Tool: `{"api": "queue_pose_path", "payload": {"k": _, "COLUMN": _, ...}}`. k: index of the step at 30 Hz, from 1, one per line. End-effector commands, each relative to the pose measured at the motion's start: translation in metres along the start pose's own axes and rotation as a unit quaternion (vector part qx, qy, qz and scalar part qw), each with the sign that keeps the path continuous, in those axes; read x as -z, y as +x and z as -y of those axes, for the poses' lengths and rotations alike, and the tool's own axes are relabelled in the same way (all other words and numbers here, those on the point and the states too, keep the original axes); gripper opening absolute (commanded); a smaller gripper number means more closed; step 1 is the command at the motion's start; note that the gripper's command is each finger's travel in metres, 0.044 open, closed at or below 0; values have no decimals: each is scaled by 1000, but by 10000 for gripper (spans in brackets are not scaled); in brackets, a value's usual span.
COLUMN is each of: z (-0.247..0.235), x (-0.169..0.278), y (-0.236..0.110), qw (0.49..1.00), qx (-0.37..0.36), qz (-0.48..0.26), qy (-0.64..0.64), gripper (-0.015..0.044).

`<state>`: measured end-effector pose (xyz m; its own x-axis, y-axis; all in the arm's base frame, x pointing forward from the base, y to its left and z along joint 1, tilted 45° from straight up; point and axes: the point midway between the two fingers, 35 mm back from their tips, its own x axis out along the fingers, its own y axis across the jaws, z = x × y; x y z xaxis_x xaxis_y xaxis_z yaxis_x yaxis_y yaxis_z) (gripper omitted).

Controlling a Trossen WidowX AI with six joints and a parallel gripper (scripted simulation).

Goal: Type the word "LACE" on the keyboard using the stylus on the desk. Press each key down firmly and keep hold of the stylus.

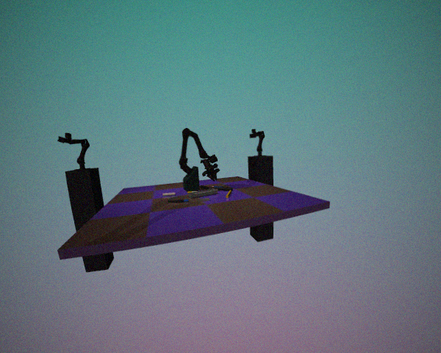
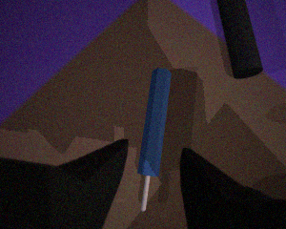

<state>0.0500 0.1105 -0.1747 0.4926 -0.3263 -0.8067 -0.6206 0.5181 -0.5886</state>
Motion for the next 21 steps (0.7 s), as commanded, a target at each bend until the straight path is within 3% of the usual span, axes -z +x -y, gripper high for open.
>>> {"api": "queue_pose_path", "payload": {"k": 1, "z": 0, "x": -2, "y": -5, "qw": 1000, "qx": -1, "qz": -3, "qy": -1, "gripper": 150}}
{"api": "queue_pose_path", "payload": {"k": 6, "z": -5, "x": -4, "y": 4, "qw": 986, "qx": 5, "qz": -49, "qy": -157, "gripper": 150}}
{"api": "queue_pose_path", "payload": {"k": 11, "z": -9, "x": -8, "y": 11, "qw": 920, "qx": -20, "qz": -121, "qy": -372, "gripper": 150}}
{"api": "queue_pose_path", "payload": {"k": 16, "z": -11, "x": -13, "y": 16, "qw": 804, "qx": -82, "qz": -177, "qy": -561, "gripper": 150}}
{"api": "queue_pose_path", "payload": {"k": 21, "z": -12, "x": -19, "y": 19, "qw": 648, "qx": -172, "qz": -205, "qy": -713, "gripper": 150}}
